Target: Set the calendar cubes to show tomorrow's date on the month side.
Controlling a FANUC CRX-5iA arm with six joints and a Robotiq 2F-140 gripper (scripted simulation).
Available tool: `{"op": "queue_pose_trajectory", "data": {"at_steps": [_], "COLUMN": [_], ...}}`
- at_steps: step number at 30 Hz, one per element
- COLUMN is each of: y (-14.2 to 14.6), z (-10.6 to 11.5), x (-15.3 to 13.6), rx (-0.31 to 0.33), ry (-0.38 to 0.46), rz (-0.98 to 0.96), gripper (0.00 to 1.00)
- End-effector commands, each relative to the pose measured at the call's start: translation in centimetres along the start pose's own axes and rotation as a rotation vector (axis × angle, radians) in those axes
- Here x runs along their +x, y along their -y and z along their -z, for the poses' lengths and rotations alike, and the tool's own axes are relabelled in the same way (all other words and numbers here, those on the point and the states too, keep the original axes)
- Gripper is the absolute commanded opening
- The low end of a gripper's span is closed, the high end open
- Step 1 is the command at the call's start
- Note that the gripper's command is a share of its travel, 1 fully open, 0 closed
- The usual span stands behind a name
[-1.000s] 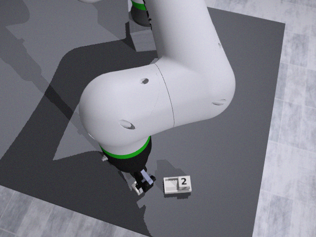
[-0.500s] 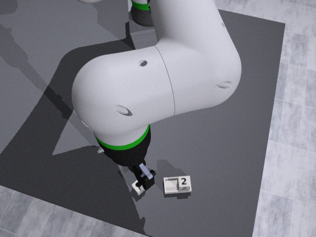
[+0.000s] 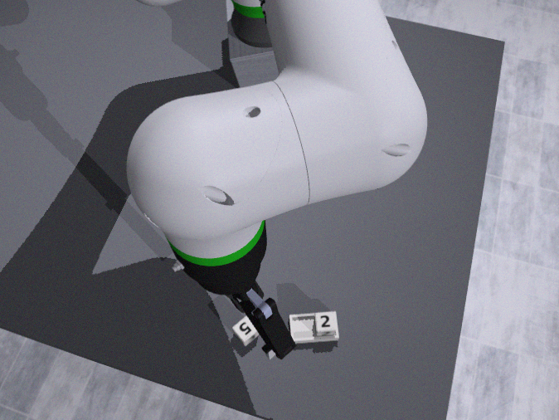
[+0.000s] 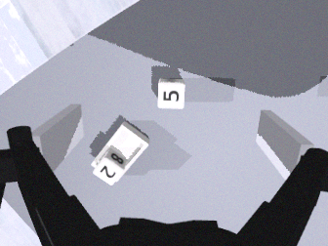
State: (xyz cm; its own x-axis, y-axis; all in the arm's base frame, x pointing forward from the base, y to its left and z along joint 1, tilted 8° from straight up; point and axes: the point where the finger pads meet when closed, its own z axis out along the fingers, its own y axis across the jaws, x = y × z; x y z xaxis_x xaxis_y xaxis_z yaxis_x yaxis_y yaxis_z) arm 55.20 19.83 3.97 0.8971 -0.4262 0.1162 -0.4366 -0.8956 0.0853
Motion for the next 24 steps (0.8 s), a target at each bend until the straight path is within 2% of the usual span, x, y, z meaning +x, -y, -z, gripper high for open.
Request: {"op": "queue_pose_trajectory", "data": {"at_steps": [1,7,11,17,19,24], "y": [0.01,0.01,0.01,0.01,0.0,0.0], "z": [0.02,0.0,-0.12,-0.18,-0.26,-0.35], "x": [0.01,0.01,0.0,-0.01,-0.01,-0.02], "rx": [0.0,0.0,0.0,0.0,0.0,0.0], "ry": [0.0,0.0,0.0,0.0,0.0,-0.001], "rz": [0.0,0.036,0.216,0.302,0.429,0.569], "gripper": [1.0,1.0,1.0,1.0,1.0,1.0]}}
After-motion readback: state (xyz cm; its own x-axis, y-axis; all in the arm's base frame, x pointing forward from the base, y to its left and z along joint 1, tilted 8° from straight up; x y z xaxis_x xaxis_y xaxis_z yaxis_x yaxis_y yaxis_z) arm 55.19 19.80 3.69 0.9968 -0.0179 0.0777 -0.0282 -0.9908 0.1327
